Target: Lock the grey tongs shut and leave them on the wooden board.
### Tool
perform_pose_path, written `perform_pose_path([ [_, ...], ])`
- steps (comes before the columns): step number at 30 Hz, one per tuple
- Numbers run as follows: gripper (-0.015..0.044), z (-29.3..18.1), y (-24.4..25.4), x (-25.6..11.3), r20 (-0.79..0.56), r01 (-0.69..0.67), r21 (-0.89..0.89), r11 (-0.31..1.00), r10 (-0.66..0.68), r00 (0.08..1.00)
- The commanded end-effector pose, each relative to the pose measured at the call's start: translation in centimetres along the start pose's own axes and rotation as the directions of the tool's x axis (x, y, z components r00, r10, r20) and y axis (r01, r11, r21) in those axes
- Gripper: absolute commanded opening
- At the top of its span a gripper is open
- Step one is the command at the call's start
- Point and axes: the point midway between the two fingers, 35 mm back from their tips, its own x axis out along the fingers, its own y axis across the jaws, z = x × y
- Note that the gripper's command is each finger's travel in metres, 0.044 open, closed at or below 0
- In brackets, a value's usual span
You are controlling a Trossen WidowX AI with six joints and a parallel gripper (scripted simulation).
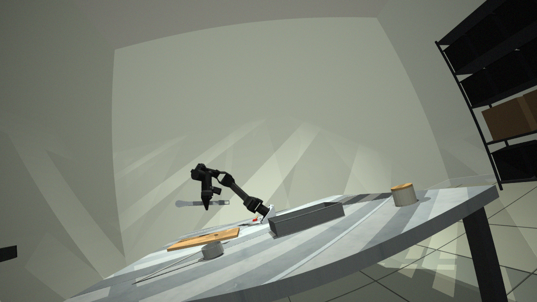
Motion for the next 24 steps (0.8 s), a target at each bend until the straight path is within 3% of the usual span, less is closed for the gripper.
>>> perform_pose_path([
  [1, -0.0150, -0.3, -0.4, 0.1, -0.064, 0.022, -0.018, 1.000, -0.023, 0.998],
  [24, -0.0150, -0.8, -2.2, 0.2, -0.444, 0.057, -0.058, 0.997, -0.077, 0.893],
])
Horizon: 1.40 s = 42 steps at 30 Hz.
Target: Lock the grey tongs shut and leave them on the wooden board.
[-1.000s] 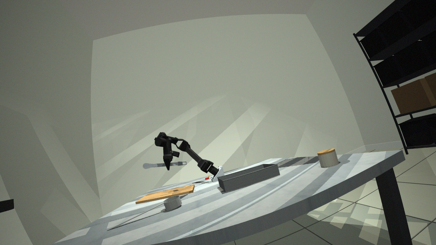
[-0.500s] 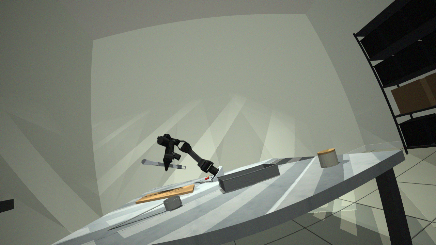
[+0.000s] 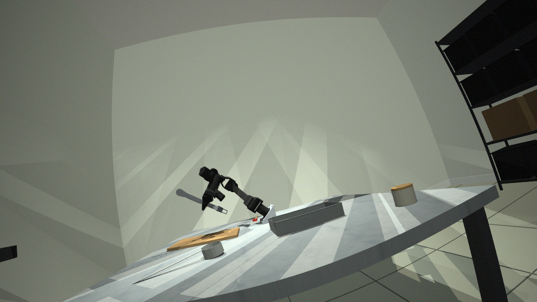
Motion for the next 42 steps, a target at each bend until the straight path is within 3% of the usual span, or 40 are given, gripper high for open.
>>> perform_pose_path([
  [1, -0.0150, 0.1, 0.1, -0.2, -0.057, -0.011, -0.001, 1.000, 0.011, 0.998],
  [18, -0.0150, 2.0, 1.6, -1.0, -0.207, -0.098, 0.039, 0.994, 0.104, 0.973],
  [42, -0.0150, 3.3, 2.4, -1.3, -0.221, -0.136, 0.062, 0.989, 0.147, 0.964],
])
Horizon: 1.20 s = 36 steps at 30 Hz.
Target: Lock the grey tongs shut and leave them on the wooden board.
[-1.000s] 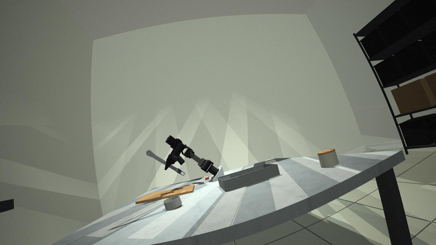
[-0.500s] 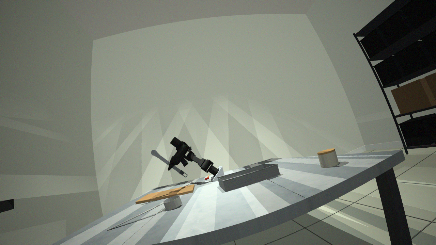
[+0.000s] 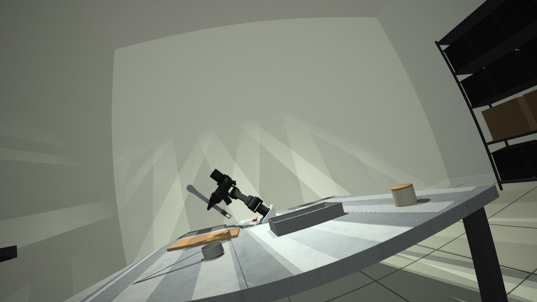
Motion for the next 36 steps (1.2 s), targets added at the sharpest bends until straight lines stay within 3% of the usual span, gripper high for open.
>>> perform_pose_path([
  [1, -0.0150, 0.0, 0.1, 0.0, 0.000, -0.003, -0.004, 1.000, 0.003, 1.000],
  [23, -0.0150, 0.0, 0.0, 0.0, 0.000, -0.002, -0.004, 1.000, 0.002, 1.000],
  [36, -0.0150, -2.0, -1.6, 0.9, 0.054, 0.076, -0.032, 0.997, -0.074, 0.996],
])
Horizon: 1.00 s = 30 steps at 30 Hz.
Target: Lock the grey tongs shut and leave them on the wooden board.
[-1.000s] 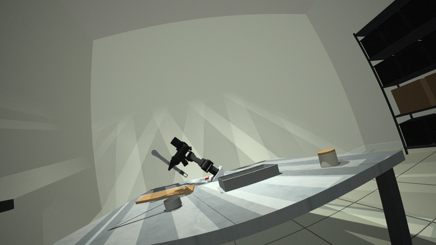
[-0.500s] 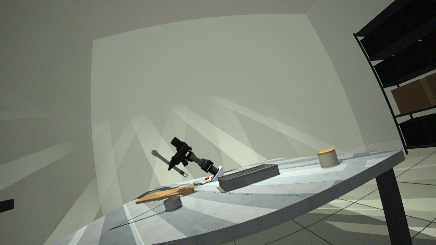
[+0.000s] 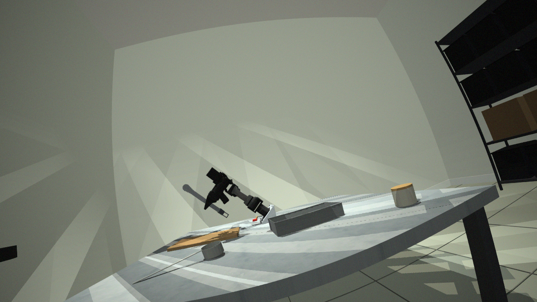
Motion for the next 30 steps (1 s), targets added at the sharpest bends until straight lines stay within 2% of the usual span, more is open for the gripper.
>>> perform_pose_path([
  [1, -0.0150, -0.6, -0.5, 0.3, 0.028, 0.026, -0.002, 1.000, -0.026, 0.999],
  [17, -0.0150, -1.4, -1.2, 1.1, 0.226, 0.087, -0.017, 0.996, -0.081, 0.971],
  [30, -0.0150, -1.1, -0.2, 0.9, 0.446, 0.059, -0.003, 0.998, -0.052, 0.893],
])
